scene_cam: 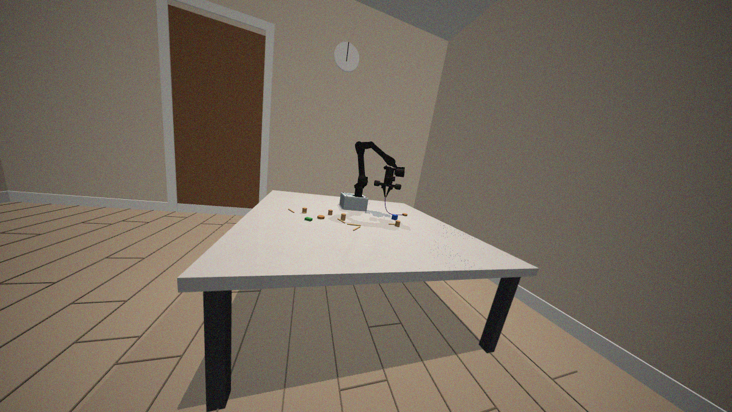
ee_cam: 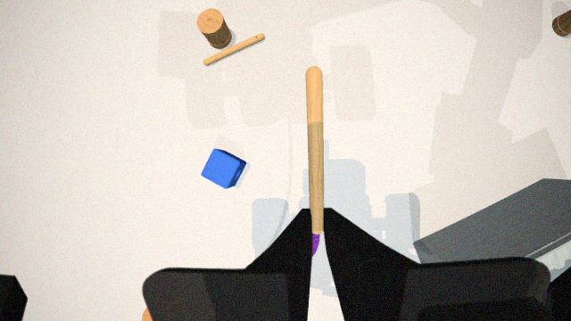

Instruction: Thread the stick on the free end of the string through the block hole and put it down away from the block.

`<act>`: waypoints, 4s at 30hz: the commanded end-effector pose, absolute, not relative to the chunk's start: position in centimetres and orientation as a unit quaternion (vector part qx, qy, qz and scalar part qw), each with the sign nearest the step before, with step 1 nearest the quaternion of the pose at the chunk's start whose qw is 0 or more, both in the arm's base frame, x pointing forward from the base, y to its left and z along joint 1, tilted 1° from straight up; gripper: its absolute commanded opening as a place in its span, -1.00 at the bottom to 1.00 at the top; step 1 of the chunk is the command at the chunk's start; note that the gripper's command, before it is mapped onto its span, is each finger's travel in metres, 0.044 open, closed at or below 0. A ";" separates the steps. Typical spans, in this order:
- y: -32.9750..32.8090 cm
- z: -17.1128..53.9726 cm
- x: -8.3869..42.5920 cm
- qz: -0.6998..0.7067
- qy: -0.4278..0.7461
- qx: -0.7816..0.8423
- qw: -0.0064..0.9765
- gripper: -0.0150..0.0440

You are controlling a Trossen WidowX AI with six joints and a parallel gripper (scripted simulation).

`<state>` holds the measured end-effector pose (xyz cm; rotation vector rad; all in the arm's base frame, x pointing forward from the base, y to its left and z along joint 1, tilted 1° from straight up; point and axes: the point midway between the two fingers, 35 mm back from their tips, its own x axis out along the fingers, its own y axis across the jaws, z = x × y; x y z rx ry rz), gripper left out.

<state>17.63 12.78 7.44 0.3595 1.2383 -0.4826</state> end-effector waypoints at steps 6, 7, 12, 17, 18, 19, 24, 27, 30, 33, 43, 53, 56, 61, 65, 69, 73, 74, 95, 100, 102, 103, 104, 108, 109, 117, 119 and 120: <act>12.7 7.5 17.0 -0.189 0.577 0.145 0.782 -0.49; 12.7 7.5 16.8 -0.179 0.579 0.137 0.784 -0.49; 12.6 7.6 15.8 -0.127 0.586 0.100 0.794 -0.49; 12.4 7.5 14.9 -0.077 0.590 0.064 0.801 -0.49; 12.4 7.5 14.8 -0.072 0.590 0.060 0.802 -0.49; 12.4 7.5 14.7 -0.070 0.590 0.059 0.802 -0.49; 12.4 7.5 14.7 -0.070 0.590 0.059 0.802 -0.49; 12.4 7.5 14.5 -0.056 0.592 0.049 0.803 -0.49; 12.4 7.6 13.9 -0.027 0.593 0.027 0.804 -0.49; 12.4 7.6 13.4 0.003 0.594 0.006 0.805 -0.49; 12.4 7.5 12.2 0.066 0.591 -0.040 0.803 -0.49; 12.5 7.6 11.2 0.119 0.587 -0.078 0.797 -0.49; 12.6 7.6 10.7 0.148 0.584 -0.099 0.792 -0.49; 12.6 7.6 9.9 0.195 0.576 -0.132 0.783 -0.49; 12.6 7.6 9.7 0.201 0.575 -0.136 0.782 -0.49; 12.6 7.6 9.8 0.200 0.575 -0.136 0.782 -0.49; 12.7 7.6 10.0 0.190 0.577 -0.131 0.784 -0.49; 12.7 7.6 10.0 0.190 0.577 -0.131 0.783 -0.49; 14.0 6.0 10.7 0.186 0.607 -0.145 0.759 -0.49; 14.3 5.5 10.8 0.185 0.614 -0.148 0.753 -0.49; 14.4 5.3 10.9 0.185 0.617 -0.149 0.750 -0.49; 14.5 5.2 10.9 0.184 0.619 -0.149 0.749 -0.49; 14.6 5.1 11.0 0.184 0.620 -0.150 0.748 -0.49; 14.8 4.8 11.1 0.184 0.626 -0.152 0.743 -0.49; 14.8 4.7 11.1 0.183 0.628 -0.152 0.741 -0.49; 15.2 3.9 11.4 0.182 0.639 -0.156 0.731 -0.49; 15.3 3.6 11.4 0.182 0.642 -0.157 0.728 -0.49; 15.4 3.5 11.5 0.182 0.643 -0.157 0.727 -0.49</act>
